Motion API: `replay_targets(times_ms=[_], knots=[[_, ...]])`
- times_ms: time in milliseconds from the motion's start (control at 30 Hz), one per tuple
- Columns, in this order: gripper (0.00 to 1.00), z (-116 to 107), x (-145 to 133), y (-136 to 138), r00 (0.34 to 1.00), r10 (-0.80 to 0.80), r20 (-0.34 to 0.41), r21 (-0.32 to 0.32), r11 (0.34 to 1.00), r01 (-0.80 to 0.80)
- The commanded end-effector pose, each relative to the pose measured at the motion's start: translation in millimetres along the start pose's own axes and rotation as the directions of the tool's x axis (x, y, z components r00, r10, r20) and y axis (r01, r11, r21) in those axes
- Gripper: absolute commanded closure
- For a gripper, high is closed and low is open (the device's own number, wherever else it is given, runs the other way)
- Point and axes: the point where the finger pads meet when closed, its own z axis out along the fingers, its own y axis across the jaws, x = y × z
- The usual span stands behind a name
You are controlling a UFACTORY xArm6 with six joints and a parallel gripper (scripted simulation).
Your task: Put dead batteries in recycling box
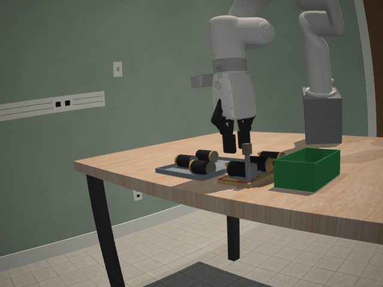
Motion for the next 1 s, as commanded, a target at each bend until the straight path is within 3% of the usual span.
replay_targets(times_ms=[0, 300, 667, 967], knots=[[0.49, -1.4, -0.1, -1.9, 1.0, 0.0, 0.0, 0.004, 1.0, 0.0], [0.49, -0.6, -0.1, -2.0, 1.0, 0.0, 0.0, 0.004, 1.0, 0.0], [0.49, 31.2, -0.1, -2.1, 1.0, 0.0, 0.0, 0.004, 1.0, 0.0], [0.49, 36.2, -0.1, -2.1, 1.0, 0.0, 0.0, 0.004, 1.0, 0.0]])
